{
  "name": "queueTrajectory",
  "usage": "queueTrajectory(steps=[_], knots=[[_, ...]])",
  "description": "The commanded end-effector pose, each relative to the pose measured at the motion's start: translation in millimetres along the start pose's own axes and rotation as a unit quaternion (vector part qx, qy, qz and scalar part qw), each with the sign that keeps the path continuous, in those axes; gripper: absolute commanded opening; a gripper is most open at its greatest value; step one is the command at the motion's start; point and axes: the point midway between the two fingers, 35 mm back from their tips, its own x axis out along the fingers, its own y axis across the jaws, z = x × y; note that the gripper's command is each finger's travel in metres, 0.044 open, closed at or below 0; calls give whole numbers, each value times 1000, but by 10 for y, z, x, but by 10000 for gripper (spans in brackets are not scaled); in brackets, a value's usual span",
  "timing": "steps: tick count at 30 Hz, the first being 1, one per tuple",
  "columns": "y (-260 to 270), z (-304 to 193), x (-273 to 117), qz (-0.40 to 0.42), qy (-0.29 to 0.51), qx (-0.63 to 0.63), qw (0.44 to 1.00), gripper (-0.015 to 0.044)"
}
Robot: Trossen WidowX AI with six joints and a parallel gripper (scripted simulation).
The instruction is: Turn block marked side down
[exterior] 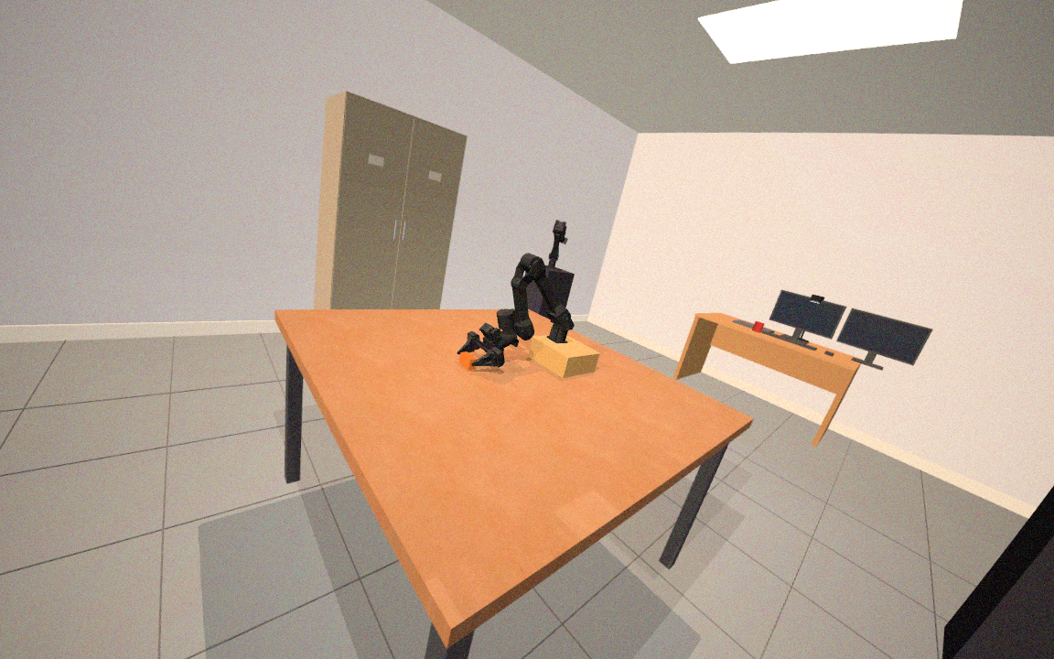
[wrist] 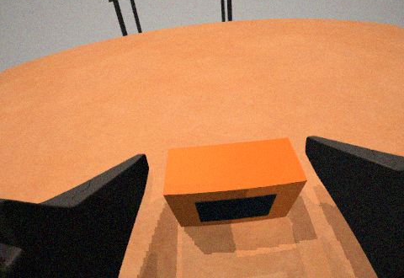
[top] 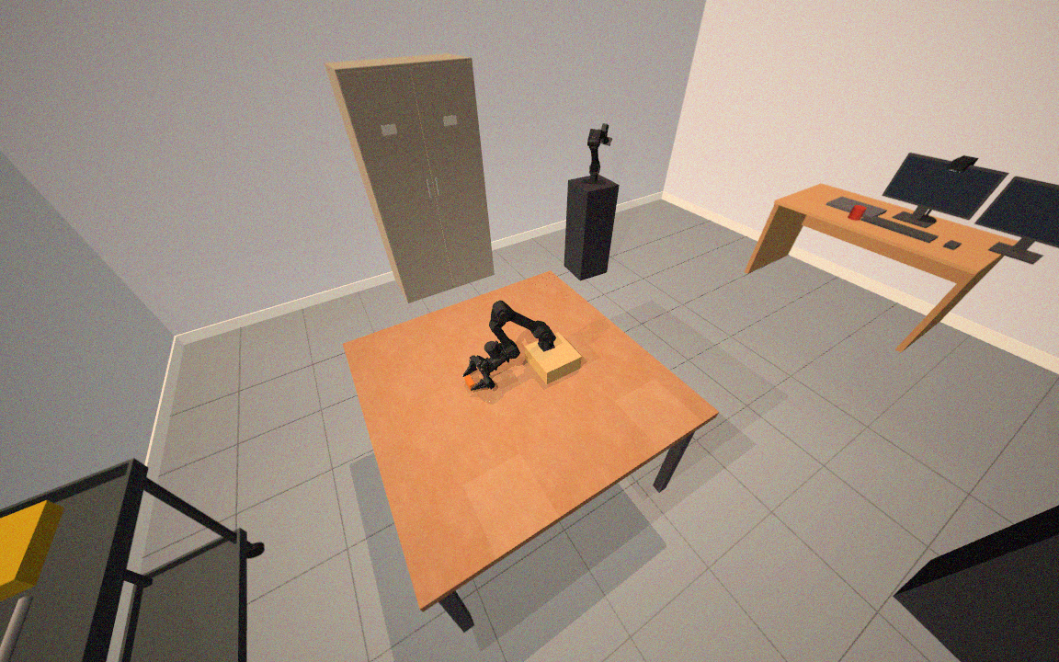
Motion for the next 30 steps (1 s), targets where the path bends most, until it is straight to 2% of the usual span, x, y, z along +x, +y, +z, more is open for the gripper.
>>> queueTrajectory(steps=[1,6,13,23,30], knots=[[9,2,-4,3,-1,1,1000,440],[-5,15,20,1,9,2,1000,440],[-85,217,99,-9,119,7,993,440],[-5,598,-399,3,271,2,963,440],[3,598,-447,4,282,2,959,440]])
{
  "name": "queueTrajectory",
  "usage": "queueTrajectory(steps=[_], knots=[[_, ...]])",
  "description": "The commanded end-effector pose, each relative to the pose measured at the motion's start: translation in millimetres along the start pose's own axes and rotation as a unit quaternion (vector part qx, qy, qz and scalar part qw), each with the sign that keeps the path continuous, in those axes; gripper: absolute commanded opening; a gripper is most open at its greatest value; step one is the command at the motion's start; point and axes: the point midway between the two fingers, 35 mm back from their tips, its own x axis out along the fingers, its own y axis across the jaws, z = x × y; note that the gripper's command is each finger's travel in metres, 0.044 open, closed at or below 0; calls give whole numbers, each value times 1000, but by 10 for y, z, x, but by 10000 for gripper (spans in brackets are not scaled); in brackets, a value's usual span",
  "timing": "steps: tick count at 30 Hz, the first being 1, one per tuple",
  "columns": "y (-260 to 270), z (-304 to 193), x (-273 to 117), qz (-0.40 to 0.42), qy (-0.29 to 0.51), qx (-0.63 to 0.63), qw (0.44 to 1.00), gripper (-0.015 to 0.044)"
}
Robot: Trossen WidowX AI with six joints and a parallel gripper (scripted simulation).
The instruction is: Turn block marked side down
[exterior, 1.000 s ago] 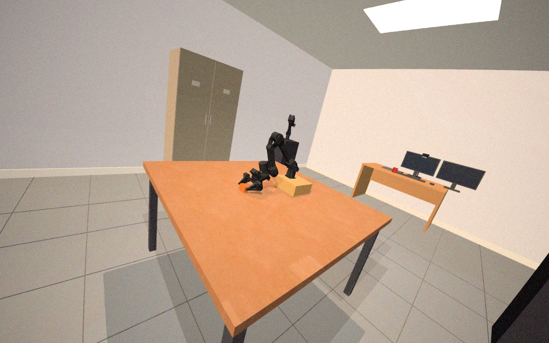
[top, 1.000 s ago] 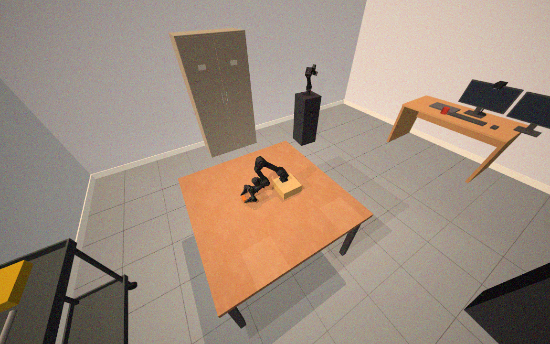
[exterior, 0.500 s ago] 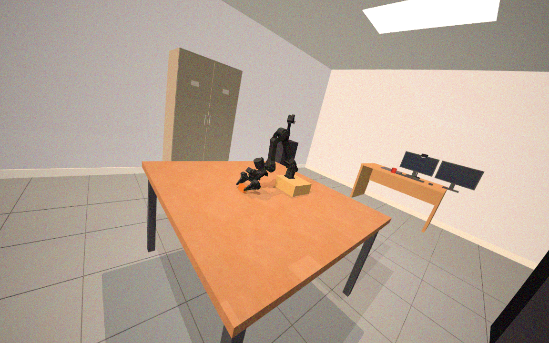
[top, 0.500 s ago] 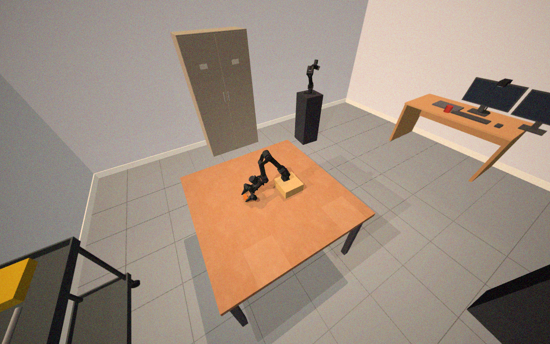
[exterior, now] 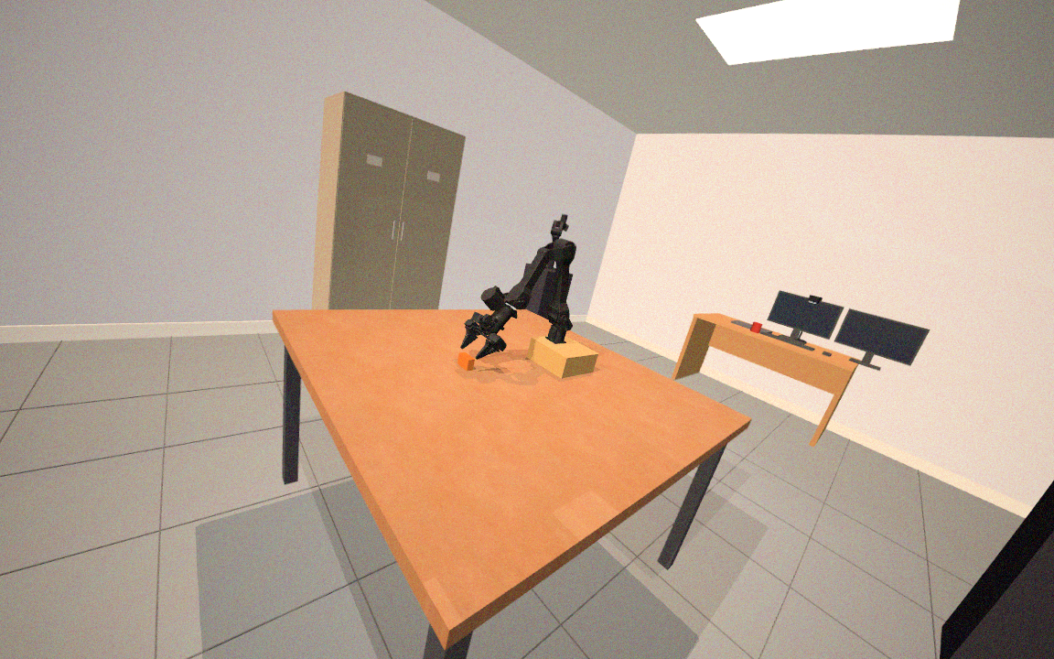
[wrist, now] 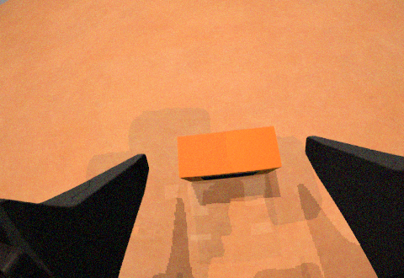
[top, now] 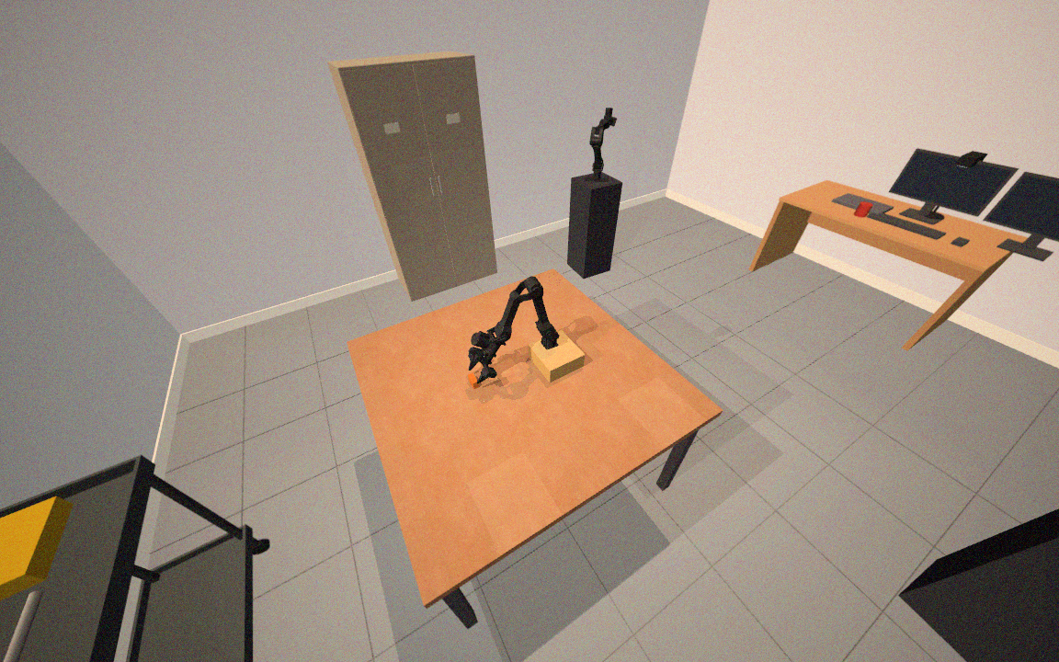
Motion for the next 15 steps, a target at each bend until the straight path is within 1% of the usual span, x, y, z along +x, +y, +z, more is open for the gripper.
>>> queueTrajectory(steps=[1,8,15], knots=[[17,140,-365,-5,47,-8,999,440],[17,146,-361,-5,50,-8,999,440],[-3,358,-253,-5,154,-4,988,440]])
